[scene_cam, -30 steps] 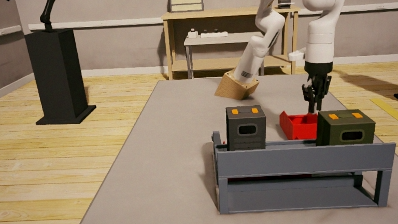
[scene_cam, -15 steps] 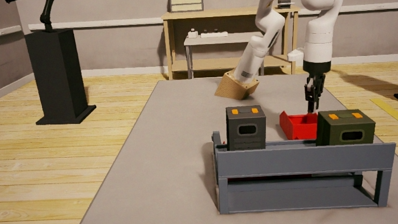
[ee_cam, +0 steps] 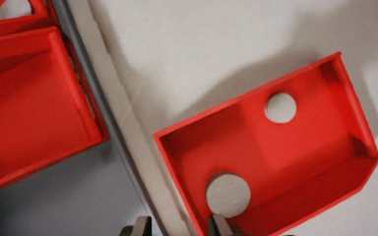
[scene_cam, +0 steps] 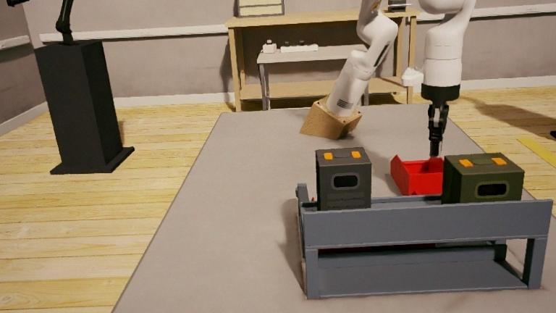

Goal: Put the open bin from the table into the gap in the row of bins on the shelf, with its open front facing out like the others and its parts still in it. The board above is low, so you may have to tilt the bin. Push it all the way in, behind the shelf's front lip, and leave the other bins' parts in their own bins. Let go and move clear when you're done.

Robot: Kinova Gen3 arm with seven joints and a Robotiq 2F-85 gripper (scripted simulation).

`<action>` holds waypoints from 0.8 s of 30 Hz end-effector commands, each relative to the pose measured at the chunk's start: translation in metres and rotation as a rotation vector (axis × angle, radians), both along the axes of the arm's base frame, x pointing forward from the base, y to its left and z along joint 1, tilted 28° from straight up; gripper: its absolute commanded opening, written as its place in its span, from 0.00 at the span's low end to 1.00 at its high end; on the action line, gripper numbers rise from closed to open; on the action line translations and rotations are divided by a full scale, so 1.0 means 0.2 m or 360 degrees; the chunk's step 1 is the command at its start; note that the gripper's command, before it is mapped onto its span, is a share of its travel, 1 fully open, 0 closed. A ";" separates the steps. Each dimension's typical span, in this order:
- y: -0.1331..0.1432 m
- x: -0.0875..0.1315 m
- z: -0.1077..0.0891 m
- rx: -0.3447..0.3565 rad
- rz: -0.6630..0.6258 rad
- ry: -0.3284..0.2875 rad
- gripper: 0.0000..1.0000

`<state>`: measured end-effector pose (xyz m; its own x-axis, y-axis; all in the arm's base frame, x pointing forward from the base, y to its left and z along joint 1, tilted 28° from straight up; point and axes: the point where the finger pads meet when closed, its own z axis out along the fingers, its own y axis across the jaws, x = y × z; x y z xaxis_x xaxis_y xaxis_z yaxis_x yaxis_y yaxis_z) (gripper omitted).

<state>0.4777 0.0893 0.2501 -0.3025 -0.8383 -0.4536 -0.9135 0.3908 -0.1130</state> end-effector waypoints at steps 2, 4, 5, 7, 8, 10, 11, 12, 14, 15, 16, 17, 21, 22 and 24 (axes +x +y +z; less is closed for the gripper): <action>-0.01 -0.01 0.00 -0.0047 0.0181 -0.0079 0.39; -0.01 -0.01 0.00 -0.0047 0.0181 -0.0079 0.39; -0.01 -0.01 0.00 -0.0047 0.0181 -0.0079 0.39; -0.01 -0.01 0.00 -0.0047 0.0181 -0.0079 0.39; -0.01 -0.01 0.00 -0.0047 0.0181 -0.0079 0.39; -0.01 -0.01 0.00 -0.0047 0.0181 -0.0079 0.39; -0.01 -0.01 0.00 -0.0047 0.0181 -0.0079 0.39; -0.01 -0.01 0.00 -0.0070 0.0255 -0.0111 0.39; -0.01 -0.01 0.00 -0.0114 0.0401 -0.0174 0.39; -0.01 -0.02 0.00 -0.0136 0.0475 -0.0205 0.39; -0.01 -0.02 0.00 -0.0159 0.0548 -0.0237 0.39; -0.01 -0.02 0.00 -0.0159 0.0548 -0.0237 0.39; -0.01 -0.02 0.00 -0.0159 0.0548 -0.0237 0.39; -0.01 -0.02 0.00 -0.0159 0.0548 -0.0237 0.39; -0.01 -0.02 0.00 -0.0159 0.0548 -0.0237 0.39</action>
<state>0.4737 0.0877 0.2495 0.0654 -0.9219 -0.3820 -0.9604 0.0458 -0.2750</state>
